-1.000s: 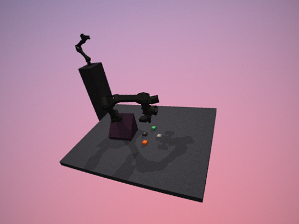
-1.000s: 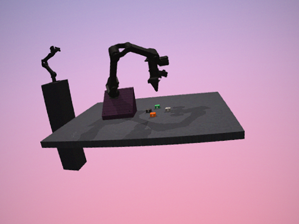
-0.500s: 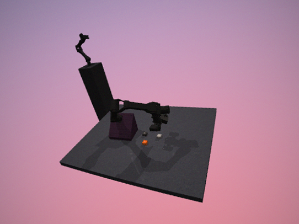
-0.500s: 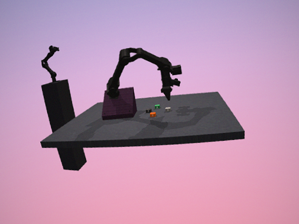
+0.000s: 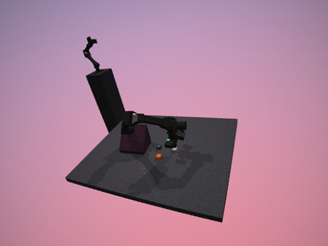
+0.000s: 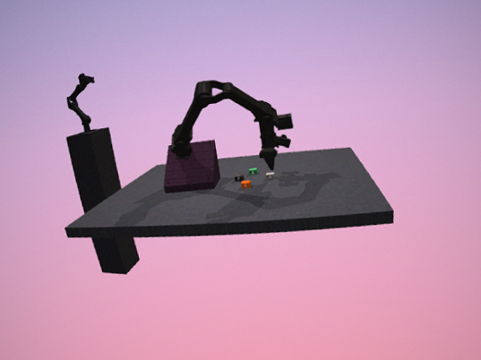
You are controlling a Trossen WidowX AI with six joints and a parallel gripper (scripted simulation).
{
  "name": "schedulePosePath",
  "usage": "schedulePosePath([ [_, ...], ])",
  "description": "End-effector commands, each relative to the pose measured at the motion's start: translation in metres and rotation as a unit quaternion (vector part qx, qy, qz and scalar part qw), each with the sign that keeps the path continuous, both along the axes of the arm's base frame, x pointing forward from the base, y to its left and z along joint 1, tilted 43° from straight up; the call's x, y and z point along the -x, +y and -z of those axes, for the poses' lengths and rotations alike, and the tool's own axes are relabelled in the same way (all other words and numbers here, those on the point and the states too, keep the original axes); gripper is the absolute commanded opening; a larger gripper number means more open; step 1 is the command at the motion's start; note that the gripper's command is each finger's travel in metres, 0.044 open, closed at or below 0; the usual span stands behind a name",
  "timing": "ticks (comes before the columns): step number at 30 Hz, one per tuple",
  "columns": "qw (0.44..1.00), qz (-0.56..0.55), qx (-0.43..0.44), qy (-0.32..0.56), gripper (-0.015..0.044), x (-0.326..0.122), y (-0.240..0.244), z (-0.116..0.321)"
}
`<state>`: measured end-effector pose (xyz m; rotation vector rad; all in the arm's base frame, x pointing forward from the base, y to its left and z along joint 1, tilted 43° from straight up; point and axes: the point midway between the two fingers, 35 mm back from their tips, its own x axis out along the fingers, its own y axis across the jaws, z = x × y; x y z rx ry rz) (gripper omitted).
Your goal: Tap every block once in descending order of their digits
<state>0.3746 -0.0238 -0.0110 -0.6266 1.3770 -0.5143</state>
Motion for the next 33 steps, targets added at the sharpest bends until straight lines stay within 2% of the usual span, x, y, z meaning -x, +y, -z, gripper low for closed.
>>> schedulePosePath([
  [1,1.0,0.002,0.004,0.006,0.002,0.002,-0.008,0.007],
  [15,1.0,0.002,0.004,0.006,0.002,0.002,-0.015,0.014],
  [18,1.0,0.002,0.003,0.006,0.002,0.004,0.004,-0.005],
  [23,1.0,0.002,0.003,0.006,0.002,0.005,0.008,-0.01],
  [28,1.0,0.002,0.002,0.007,0.002,0.014,0.058,-0.064],
  [33,1.0,0.002,0.002,0.007,0.002,0.015,0.061,-0.066],
])
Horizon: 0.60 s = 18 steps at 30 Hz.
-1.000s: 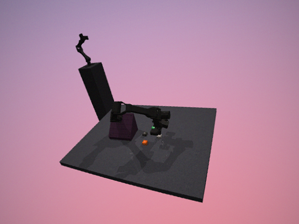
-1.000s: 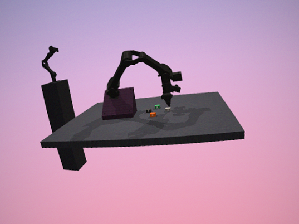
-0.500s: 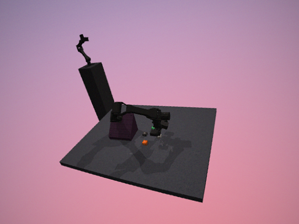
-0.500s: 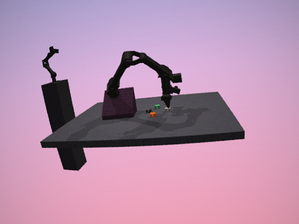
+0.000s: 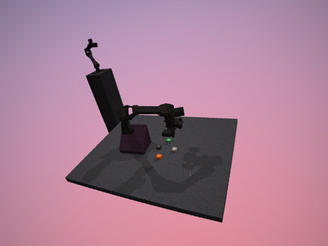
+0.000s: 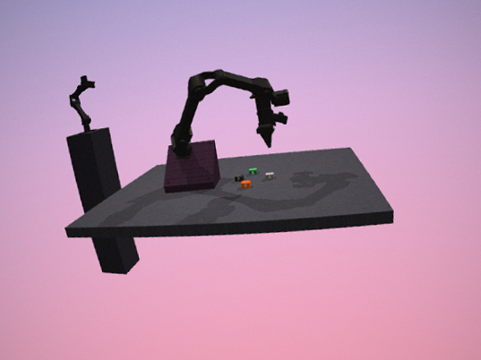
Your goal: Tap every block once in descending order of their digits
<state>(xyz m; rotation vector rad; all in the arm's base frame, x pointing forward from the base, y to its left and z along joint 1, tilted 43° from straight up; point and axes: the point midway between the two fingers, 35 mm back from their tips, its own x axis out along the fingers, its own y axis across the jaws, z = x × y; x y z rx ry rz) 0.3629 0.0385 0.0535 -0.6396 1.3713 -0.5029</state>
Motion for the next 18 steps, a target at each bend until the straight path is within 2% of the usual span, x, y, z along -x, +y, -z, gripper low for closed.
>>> schedulePosePath([
  [1,1.0,0.01,0.001,0.006,0.002,0.003,-0.002,-0.002],
  [4,1.0,0.01,0.001,0.007,0.002,0.015,-0.013,-0.013],
  [12,1.0,0.01,0.002,0.009,0.002,0.089,-0.068,-0.05],
  [18,1.0,0.01,0.003,0.009,0.002,0.096,-0.072,-0.051],
])
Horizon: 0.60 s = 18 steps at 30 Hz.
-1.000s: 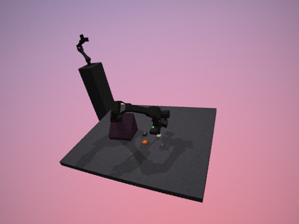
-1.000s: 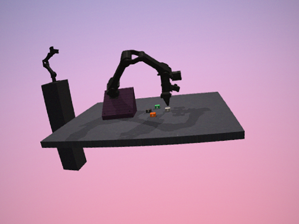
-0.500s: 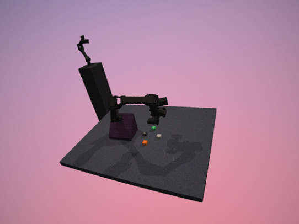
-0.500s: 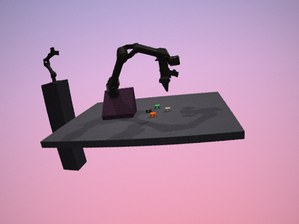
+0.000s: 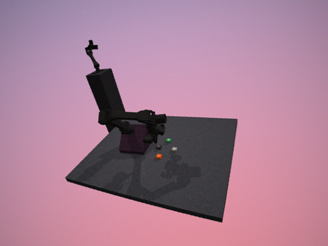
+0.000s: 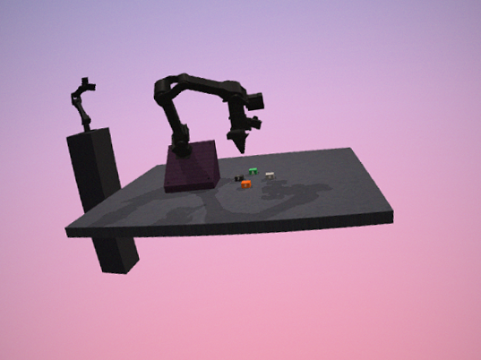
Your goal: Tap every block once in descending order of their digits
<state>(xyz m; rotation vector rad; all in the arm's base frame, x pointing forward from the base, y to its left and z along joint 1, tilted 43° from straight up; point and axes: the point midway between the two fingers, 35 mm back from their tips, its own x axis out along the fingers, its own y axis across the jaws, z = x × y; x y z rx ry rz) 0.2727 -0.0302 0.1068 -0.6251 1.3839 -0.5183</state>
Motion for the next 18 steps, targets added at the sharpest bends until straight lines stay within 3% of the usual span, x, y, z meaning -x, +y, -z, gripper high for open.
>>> schedulePosePath([
  [1,1.0,0.0,0.003,0.007,0.002,0.005,-0.005,0.004],
  [7,1.0,-0.001,0.005,0.006,0.002,-0.004,-0.057,0.059],
  [18,1.0,-0.001,0.005,0.006,0.002,-0.005,-0.063,0.066],
])
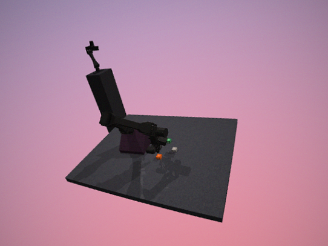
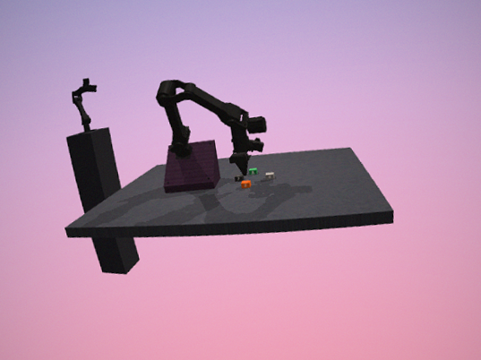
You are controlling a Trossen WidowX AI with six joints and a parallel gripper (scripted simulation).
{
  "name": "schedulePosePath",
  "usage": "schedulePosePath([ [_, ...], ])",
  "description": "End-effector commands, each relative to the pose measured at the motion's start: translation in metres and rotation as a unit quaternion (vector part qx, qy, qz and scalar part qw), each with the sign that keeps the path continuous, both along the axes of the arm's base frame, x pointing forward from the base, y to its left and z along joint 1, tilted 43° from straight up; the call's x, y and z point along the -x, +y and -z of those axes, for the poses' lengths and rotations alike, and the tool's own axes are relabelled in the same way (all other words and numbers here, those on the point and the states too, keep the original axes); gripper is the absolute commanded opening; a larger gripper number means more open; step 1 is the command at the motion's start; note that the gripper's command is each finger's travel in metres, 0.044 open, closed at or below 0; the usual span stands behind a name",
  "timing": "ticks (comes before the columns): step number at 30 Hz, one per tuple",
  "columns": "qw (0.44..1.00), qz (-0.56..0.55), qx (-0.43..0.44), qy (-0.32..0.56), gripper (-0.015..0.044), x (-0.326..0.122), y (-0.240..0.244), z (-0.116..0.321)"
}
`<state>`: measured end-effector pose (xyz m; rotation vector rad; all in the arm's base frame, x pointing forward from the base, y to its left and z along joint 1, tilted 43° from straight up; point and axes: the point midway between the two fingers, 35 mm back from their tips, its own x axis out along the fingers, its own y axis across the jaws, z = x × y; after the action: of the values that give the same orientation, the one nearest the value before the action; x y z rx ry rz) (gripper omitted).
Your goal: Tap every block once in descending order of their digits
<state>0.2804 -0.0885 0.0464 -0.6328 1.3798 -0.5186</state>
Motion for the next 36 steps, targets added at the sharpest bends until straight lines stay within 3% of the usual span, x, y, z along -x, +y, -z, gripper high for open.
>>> schedulePosePath([
  [1,1.0,0.002,0.002,0.007,0.002,0.003,-0.006,0.007],
  [21,1.0,0.002,0.003,0.007,0.002,0.001,-0.021,0.022],
  [28,1.0,0.002,0.002,0.007,0.002,0.004,0.0,0.0],
  [32,1.0,-0.006,-0.005,0.013,0.0125,-0.003,0.019,0.01],
  [36,0.999,-0.022,-0.017,0.031,0.023,-0.012,0.075,0.037],
])
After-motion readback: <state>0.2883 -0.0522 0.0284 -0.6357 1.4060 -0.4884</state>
